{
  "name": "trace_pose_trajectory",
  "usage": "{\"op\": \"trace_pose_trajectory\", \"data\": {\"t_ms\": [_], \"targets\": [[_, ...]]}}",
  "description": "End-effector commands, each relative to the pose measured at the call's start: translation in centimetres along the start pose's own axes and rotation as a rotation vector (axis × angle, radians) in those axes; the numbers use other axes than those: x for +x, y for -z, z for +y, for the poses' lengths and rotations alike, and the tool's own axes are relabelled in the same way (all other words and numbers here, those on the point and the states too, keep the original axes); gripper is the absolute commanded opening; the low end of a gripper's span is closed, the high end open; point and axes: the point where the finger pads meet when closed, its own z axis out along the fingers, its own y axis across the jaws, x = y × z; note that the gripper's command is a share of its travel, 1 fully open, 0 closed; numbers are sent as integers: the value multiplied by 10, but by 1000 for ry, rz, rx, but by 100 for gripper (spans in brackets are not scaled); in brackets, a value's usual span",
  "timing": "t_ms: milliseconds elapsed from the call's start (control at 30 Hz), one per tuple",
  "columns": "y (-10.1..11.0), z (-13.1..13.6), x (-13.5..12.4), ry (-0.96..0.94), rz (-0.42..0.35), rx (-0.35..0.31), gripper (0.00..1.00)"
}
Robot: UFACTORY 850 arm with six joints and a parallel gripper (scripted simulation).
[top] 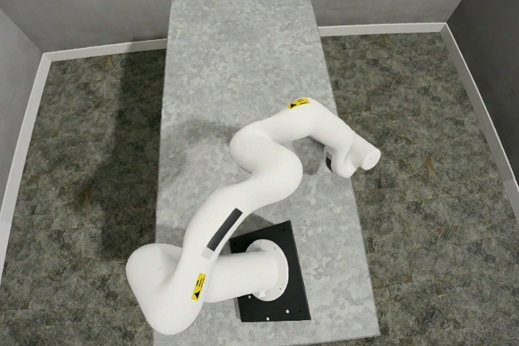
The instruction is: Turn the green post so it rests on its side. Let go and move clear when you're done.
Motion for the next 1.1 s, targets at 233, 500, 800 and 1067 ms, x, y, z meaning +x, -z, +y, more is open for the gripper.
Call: {"op": "trace_pose_trajectory", "data": {"t_ms": [233, 500, 800, 1067], "targets": [[-7, -1, 13, 2, -1, 0, 15], [-12, -1, 25, 2, -1, 0, 15], [-15, -1, 30, 2, -1, 0, 15], [-15, -1, 31, 2, -1, 0, 15]]}}
